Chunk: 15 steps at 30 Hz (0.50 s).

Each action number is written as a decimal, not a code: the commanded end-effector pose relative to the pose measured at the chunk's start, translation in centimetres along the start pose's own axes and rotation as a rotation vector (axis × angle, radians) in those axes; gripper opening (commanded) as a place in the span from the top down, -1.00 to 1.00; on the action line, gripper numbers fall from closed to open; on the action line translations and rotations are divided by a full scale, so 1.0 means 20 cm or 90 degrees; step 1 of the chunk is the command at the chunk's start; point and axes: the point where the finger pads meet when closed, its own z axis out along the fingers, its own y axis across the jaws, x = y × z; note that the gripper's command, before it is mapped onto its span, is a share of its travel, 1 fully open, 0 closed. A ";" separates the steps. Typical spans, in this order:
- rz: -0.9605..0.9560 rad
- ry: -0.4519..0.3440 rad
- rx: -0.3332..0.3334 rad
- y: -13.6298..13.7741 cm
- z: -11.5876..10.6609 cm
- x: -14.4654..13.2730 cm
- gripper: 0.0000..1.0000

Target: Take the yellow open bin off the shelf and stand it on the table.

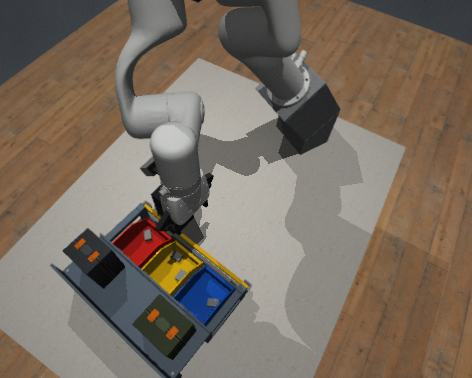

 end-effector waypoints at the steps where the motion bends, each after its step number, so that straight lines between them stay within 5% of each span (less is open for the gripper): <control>1: 0.001 0.000 0.009 -0.03 0.02 0.00 -1.00; 15: 0.001 0.000 0.009 -0.03 -0.01 0.00 -1.00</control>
